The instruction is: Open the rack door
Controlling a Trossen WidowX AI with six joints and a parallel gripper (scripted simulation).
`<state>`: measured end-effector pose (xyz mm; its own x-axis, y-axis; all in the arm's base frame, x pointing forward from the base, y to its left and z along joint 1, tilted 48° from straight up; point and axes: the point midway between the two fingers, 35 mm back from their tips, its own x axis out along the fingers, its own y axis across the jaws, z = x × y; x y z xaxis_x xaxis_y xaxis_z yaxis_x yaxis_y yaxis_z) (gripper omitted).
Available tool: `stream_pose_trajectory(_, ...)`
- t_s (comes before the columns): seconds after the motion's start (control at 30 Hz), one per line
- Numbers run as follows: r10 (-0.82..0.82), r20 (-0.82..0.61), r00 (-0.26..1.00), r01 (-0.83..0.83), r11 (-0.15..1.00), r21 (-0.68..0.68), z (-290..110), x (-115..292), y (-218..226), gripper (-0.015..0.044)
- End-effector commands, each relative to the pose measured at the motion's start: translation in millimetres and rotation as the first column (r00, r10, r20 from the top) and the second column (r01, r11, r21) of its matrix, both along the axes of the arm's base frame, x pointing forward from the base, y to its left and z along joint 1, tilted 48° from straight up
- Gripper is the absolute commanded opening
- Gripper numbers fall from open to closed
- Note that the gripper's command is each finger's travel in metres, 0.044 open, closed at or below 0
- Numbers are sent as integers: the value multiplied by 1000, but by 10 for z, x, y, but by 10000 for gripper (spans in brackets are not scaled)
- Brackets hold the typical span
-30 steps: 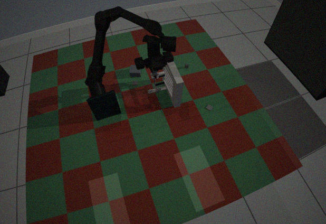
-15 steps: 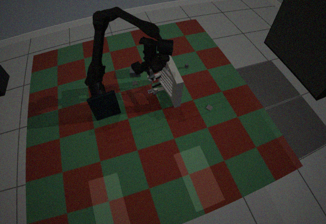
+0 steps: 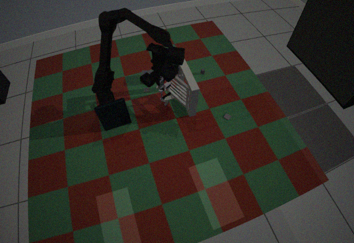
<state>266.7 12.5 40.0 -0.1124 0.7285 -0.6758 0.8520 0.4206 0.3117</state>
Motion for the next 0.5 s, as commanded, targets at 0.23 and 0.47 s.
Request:
stream_pose_trajectory(0.23, 125, 150, 981, -128, 992, 7, -99, -105, -107, 16)
stream_pose_trajectory(0.47, 191, 224, 956, -197, 980, 5, -180, -186, -193, 16)
